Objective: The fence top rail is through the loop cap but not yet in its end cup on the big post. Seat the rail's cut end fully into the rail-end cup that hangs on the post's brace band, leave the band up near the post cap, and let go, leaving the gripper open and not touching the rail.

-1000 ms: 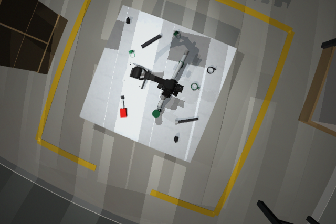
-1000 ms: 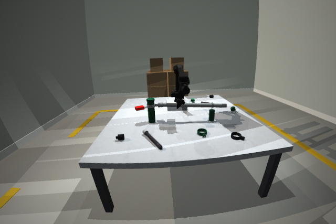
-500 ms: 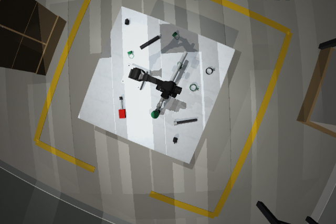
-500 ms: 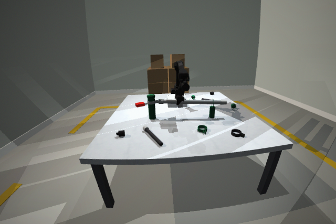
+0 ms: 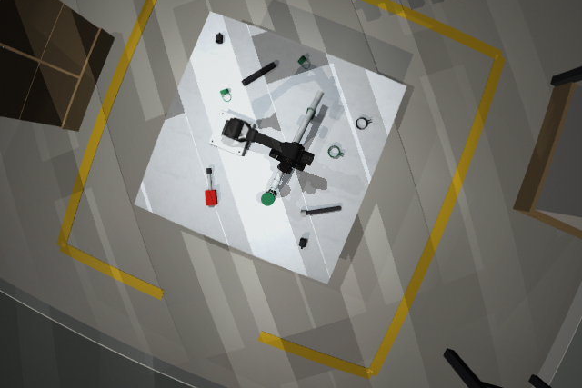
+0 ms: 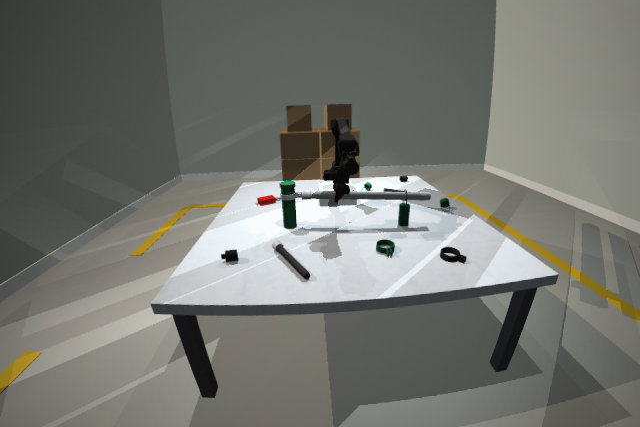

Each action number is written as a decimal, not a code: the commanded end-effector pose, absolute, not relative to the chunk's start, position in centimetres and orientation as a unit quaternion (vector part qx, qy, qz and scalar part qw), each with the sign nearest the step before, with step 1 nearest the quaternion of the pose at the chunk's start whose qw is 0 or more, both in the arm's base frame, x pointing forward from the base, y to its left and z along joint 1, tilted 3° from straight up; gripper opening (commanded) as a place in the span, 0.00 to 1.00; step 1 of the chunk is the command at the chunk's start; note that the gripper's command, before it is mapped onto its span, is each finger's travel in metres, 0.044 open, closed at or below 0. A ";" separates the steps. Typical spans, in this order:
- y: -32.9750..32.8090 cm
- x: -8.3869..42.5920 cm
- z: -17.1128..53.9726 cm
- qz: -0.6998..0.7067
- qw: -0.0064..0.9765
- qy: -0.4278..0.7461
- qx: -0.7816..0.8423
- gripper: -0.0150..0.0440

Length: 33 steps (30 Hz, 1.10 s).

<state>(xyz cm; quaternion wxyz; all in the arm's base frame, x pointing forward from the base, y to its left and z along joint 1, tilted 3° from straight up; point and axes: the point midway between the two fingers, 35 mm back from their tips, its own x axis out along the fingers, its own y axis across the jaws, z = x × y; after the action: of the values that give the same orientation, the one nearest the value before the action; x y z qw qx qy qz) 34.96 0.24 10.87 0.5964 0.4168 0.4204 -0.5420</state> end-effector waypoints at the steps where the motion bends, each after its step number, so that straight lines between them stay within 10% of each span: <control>1: -0.4 35.3 11.2 -0.544 0.600 0.410 0.419 0.25; 27: -0.5 35.1 10.8 -0.542 0.597 0.419 0.417 0.25; 33: -0.5 35.1 10.8 -0.542 0.597 0.419 0.417 0.52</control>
<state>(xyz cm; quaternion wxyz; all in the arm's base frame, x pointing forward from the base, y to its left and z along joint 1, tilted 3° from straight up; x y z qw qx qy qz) 35.13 -0.52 10.78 0.5972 0.4167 0.4194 -0.5421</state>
